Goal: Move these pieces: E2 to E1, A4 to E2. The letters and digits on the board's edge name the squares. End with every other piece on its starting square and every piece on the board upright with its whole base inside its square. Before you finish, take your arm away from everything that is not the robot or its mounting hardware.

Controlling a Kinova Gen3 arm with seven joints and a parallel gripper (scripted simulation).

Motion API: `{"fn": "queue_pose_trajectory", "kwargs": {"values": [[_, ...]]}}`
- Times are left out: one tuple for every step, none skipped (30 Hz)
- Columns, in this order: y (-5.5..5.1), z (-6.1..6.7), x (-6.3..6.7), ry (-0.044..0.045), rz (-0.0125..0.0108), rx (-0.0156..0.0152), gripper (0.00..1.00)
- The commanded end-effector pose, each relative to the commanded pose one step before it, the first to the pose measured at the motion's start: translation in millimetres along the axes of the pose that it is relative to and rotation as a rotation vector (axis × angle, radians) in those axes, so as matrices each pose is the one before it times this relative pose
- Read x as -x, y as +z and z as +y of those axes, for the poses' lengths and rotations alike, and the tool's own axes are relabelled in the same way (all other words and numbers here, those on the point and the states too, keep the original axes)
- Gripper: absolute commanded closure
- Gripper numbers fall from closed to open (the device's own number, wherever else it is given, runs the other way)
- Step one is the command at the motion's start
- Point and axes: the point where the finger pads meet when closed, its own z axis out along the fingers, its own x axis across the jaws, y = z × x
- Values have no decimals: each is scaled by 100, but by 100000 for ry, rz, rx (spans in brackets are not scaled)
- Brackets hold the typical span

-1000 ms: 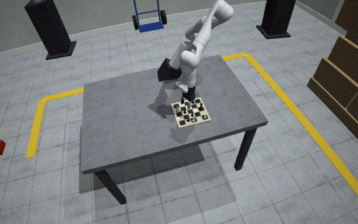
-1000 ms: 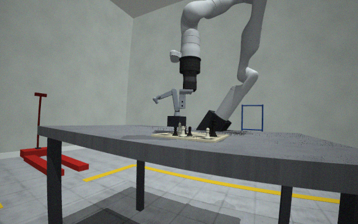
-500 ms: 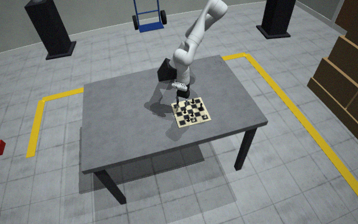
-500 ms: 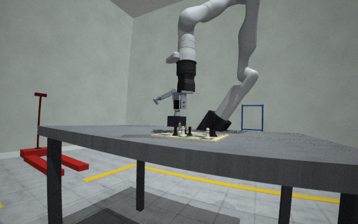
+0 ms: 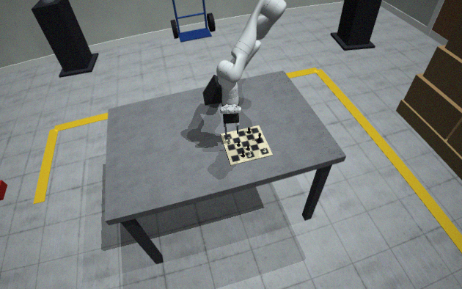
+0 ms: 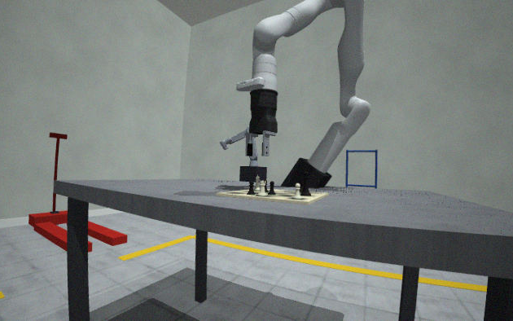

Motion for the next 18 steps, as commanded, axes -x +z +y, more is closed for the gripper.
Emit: {"fn": "queue_pose_trajectory", "kwargs": {"values": [[-380, 367, -744, -4405, -647, -1266, 0], [-11, 113, -55, -2831, -53, -109, 0], [-12, 113, -48, -2771, -48, -113, 0], [-12, 112, -43, -2709, -44, -115, 0], [0, 0, 0, 0, 0, 0, 0], [0, 0, 0, 0, 0, 0, 0], [-12, 111, -37, -2646, -40, -118, 0], [-13, 110, -32, -2580, -36, -120, 0], [-13, 108, -27, -2514, -31, -121, 0], [-13, 106, -22, -2445, -27, -122, 0], [-13, 104, -18, -2375, -23, -122, 0], [-14, 102, -14, -2304, -19, -122, 0], [-14, 99, -11, -2232, -15, -121, 0], [-14, 96, -7, -2158, -11, -120, 0], [-14, 93, -4, -2084, -7, -118, 0], [-14, 90, -2, -2009, -4, -116, 0], [-13, 87, 1, -1933, -1, -114, 0], [-13, 83, 3, -1856, 2, -111, 0]]}}
